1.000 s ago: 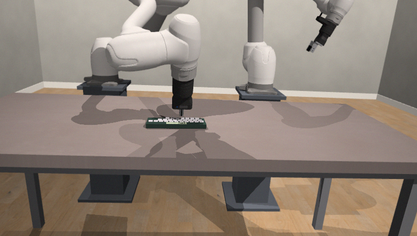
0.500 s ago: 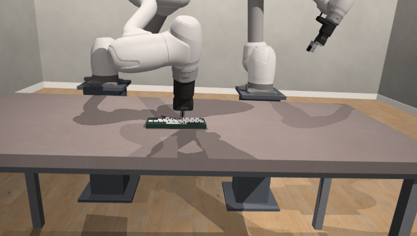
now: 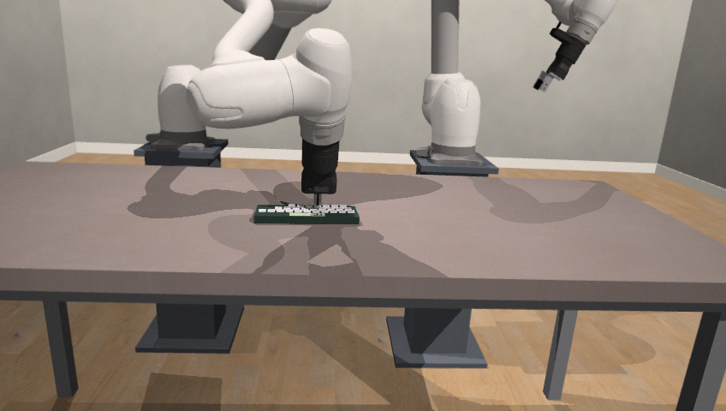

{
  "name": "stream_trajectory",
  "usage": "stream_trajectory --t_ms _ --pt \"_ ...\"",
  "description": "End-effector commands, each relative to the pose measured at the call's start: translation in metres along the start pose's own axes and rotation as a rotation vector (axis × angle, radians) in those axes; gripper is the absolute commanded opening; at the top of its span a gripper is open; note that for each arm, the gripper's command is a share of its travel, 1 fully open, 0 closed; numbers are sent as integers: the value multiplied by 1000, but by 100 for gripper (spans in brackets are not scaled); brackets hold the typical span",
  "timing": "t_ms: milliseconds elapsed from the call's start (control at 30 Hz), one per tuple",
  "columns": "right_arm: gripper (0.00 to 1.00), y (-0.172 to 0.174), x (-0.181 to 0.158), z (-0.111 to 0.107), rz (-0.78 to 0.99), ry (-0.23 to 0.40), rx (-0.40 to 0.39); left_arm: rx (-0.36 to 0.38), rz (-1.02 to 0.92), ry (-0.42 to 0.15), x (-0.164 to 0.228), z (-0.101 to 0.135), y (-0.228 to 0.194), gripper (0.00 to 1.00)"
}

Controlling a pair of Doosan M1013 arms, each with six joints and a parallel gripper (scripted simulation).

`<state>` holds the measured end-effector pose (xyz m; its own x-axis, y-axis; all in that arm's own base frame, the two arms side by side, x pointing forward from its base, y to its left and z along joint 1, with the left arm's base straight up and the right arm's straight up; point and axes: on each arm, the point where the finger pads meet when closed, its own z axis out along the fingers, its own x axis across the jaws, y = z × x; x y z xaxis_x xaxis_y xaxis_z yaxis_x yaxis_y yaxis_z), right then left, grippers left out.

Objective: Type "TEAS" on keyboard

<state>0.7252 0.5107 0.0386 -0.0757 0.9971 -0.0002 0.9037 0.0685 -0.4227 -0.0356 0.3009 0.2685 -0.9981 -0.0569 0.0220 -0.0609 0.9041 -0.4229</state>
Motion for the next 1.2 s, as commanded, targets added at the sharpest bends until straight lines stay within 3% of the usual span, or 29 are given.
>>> stream_trajectory --t_ms 0,1167 --pt "0 0 0 -2 -1 1 -3 -1 0 0 0 0 0 100" --pt "0 -2 0 -5 -1 1 -3 -1 0 0 0 0 0 100"
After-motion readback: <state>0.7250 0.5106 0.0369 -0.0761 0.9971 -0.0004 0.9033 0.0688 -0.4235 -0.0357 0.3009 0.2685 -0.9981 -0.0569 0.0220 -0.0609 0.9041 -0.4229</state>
